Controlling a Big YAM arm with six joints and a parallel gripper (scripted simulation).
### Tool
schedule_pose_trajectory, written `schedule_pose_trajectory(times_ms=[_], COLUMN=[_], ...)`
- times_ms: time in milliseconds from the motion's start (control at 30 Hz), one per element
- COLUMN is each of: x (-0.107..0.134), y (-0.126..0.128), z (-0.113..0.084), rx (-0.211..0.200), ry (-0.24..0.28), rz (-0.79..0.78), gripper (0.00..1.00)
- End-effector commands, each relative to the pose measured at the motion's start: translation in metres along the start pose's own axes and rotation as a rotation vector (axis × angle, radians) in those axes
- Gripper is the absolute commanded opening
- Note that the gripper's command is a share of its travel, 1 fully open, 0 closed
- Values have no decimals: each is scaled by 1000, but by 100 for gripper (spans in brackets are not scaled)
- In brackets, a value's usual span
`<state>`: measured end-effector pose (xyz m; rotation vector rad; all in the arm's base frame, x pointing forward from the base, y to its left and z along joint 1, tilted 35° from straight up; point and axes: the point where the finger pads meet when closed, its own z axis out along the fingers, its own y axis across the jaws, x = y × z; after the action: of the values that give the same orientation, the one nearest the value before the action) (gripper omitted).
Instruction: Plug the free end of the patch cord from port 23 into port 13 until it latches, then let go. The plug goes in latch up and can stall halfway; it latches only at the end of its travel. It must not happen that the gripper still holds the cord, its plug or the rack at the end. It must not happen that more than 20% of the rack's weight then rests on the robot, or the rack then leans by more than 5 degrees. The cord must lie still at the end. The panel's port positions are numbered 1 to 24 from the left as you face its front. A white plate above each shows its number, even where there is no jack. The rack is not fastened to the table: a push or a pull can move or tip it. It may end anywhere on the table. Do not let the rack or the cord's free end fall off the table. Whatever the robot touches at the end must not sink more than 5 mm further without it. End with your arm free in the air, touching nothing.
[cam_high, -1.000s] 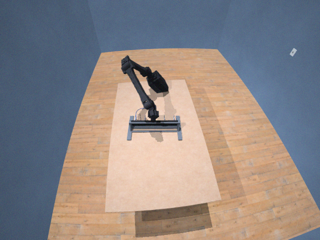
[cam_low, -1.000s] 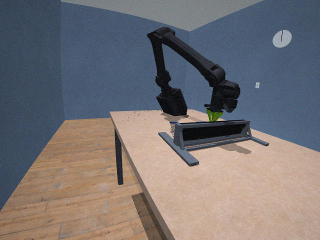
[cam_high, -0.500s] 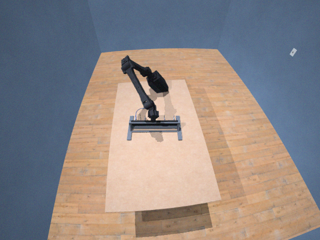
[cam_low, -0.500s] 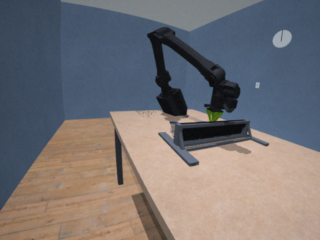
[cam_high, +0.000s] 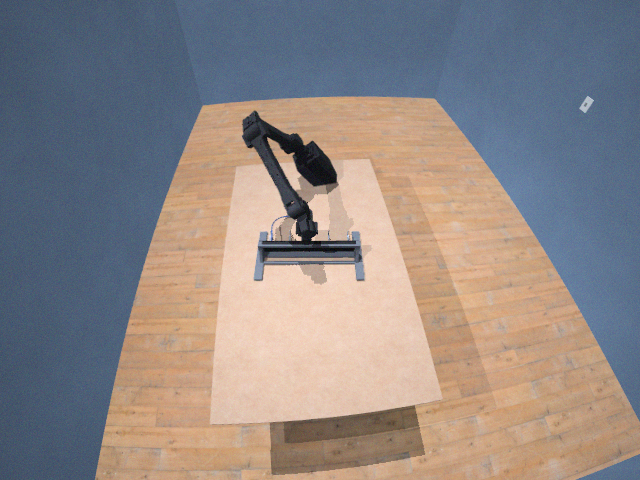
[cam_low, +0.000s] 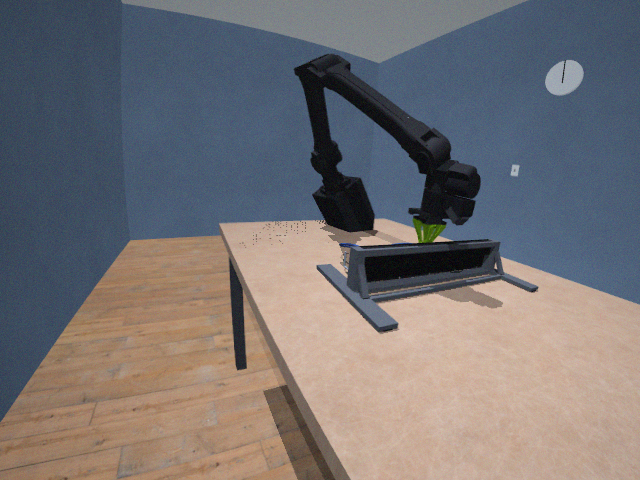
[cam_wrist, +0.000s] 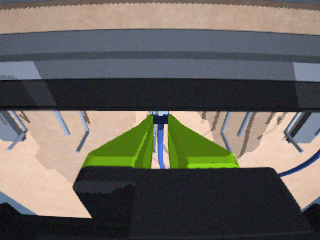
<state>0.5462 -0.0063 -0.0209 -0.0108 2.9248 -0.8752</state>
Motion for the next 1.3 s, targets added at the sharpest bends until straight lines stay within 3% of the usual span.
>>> schedule_pose_trajectory(times_ms=[0, 1267], x=[-51, -61], y=[-10, -10], z=[-15, -20], rx=[-15, -15], ry=[-86, -113], rz=[73, 83], gripper=[0, 0])
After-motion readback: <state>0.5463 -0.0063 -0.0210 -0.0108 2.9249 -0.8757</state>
